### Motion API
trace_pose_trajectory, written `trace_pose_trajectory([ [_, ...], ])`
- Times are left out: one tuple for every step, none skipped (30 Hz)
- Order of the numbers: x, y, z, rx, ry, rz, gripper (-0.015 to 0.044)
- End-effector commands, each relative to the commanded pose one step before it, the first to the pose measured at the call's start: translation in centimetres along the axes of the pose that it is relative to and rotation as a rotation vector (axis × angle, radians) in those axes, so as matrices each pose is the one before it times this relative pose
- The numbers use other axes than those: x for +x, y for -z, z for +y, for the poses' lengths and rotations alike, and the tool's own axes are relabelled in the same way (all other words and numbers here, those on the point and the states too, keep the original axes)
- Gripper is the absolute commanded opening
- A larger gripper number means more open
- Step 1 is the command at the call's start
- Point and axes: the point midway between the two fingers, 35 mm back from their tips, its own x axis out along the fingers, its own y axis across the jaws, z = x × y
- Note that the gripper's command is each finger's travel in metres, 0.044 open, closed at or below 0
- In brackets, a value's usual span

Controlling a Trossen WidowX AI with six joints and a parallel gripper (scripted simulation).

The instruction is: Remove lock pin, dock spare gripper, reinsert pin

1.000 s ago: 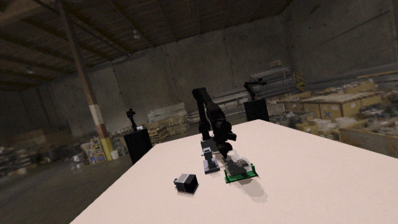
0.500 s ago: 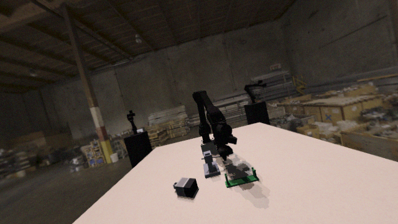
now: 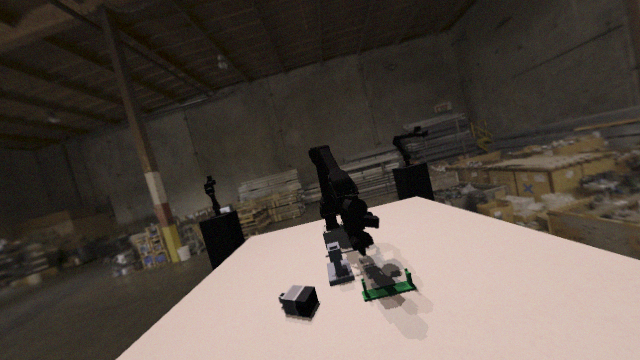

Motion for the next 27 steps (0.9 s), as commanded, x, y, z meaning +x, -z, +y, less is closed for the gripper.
trace_pose_trajectory([
  [-0.100, -0.430, 0.066, -0.0070, -0.00136, -0.02318, 0.0000],
  [-0.015, -0.094, -0.023, -0.0005, 0.00019, -0.00178, 0.0000],
  [-0.010, -0.062, -0.015, -0.0003, 0.00012, -0.00116, 0.0000],
  [-0.003, -0.021, -0.005, -0.0001, 0.00004, -0.00039, 0.0000],
  [-0.010, -0.036, -0.010, 0.0000, -0.00001, -0.00024, 0.0000],
  [-0.022, -0.081, -0.022, 0.0001, -0.00003, -0.00054, 0.0000],
  [-0.027, -0.099, -0.027, 0.0001, -0.00004, -0.00066, 0.0000],
  [-0.020, -0.074, -0.020, 0.0001, -0.00003, -0.00049, 0.0000],
  [-0.024, -0.076, -0.017, 0.0001, -0.00013, -0.00034, 0.0000],
  [-0.032, -0.104, -0.023, 0.0001, -0.00018, -0.00047, 0.0000],
  [-0.021, -0.067, -0.015, 0.0001, -0.00012, -0.00030, 0.0000],
  [-0.007, -0.022, -0.005, 0.0000, -0.00004, -0.00010, 0.0000],
  [-0.007, -0.041, -0.010, 0.0000, -0.00017, 0.00000, 0.0000],
  [-0.016, -0.086, -0.022, -0.0001, -0.00036, -0.00001, 0.0000],
  [-0.018, -0.100, -0.025, -0.0001, -0.00042, -0.00001, 0.0000],
  [-0.013, -0.073, -0.018, 0.0000, -0.00030, -0.00001, 0.0000],
  [0.012, -0.069, 0.000, 0.0001, -0.00028, 0.00015, 0.0000],
  [0.017, -0.099, 0.001, 0.0001, -0.00040, 0.00021, 0.0000],
  [0.011, -0.064, 0.001, 0.0001, -0.00026, 0.00014, 0.0000],
  [0.004, -0.021, 0.000, 0.0000, -0.00009, 0.00005, 0.0000],
  [0.001, -0.039, 0.001, 0.0001, -0.00011, 0.00007, 0.0000],
  [0.003, -0.081, 0.003, 0.0002, -0.00023, 0.00015, 0.0000],
  [0.003, -0.092, 0.003, 0.0002, -0.00027, 0.00017, 0.0000],
  [0.002, -0.069, 0.003, 0.0001, -0.00020, 0.00013, 0.0000],
  [0.010, -0.076, 0.005, 0.0000, -0.00009, 0.00018, 0.0000],
  [0.014, -0.109, 0.007, 0.0000, -0.00013, 0.00026, 0.0000],
  [0.009, -0.071, 0.005, 0.0000, -0.00008, 0.00017, 0.0000],
])
